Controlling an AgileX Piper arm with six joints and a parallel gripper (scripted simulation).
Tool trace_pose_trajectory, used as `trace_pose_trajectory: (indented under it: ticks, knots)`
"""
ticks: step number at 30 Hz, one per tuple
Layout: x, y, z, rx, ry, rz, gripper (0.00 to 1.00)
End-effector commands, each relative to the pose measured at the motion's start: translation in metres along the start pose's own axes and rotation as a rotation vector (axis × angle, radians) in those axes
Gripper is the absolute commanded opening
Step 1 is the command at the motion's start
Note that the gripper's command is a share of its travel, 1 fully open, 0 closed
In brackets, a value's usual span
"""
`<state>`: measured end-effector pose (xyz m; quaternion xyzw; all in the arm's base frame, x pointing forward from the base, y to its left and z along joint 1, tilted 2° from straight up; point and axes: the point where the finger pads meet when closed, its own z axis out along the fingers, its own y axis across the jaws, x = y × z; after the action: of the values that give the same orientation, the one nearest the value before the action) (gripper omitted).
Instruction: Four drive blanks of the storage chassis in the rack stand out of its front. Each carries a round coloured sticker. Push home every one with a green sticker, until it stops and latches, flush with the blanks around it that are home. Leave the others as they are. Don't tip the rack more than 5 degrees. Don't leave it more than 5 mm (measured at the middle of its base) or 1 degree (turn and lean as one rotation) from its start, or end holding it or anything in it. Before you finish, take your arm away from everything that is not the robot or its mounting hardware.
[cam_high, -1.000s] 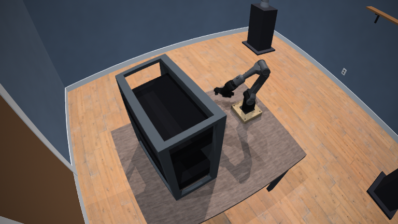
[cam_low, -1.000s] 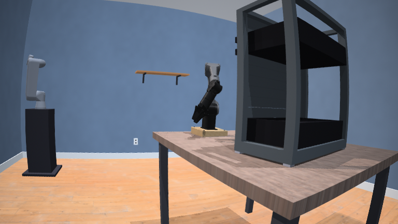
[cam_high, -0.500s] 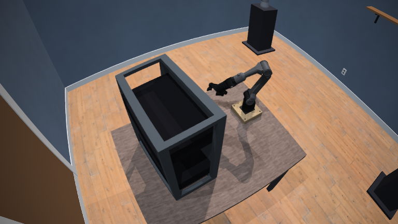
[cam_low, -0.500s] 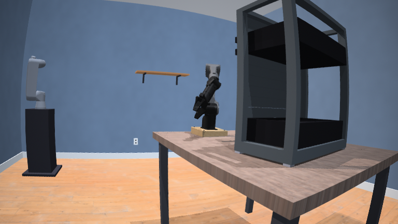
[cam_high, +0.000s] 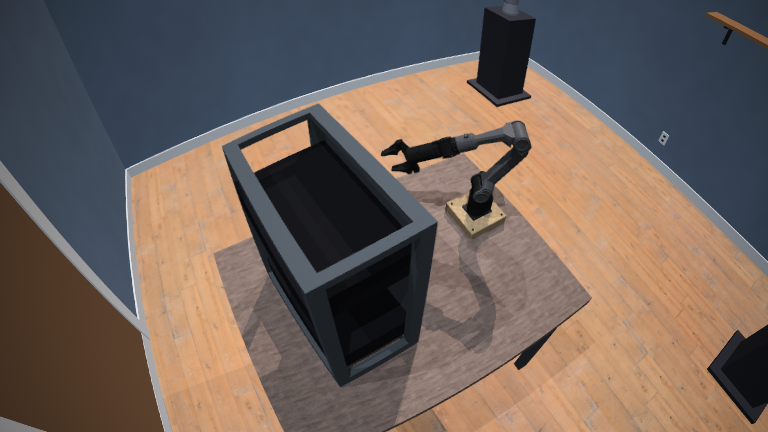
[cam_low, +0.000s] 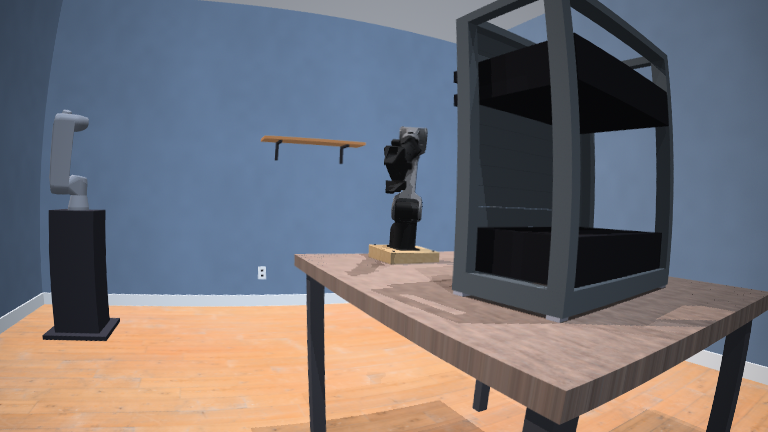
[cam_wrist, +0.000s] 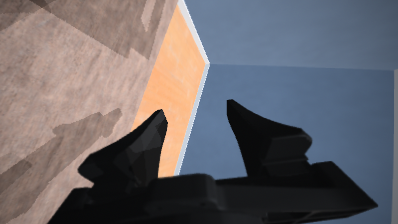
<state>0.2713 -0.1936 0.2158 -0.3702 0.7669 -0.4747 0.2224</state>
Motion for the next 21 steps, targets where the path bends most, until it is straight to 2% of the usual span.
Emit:
trace_pose_trajectory:
  ticks: [1, 7, 12, 16, 18, 21]
  knots:
    - [-0.001, -0.004, 0.0, 0.017, -0.004, 0.005, 1.0]
    - [-0.022, -0.059, -0.019, 0.199, -0.141, 0.037, 1.0]
    - [-0.041, -0.097, -0.044, 0.322, -0.264, 0.041, 1.0]
    - [-0.056, -0.119, -0.066, 0.397, -0.362, 0.031, 1.0]
    - [-0.056, -0.119, -0.066, 0.397, -0.362, 0.031, 1.0]
    - [-0.067, -0.132, -0.084, 0.438, -0.433, 0.016, 1.0]
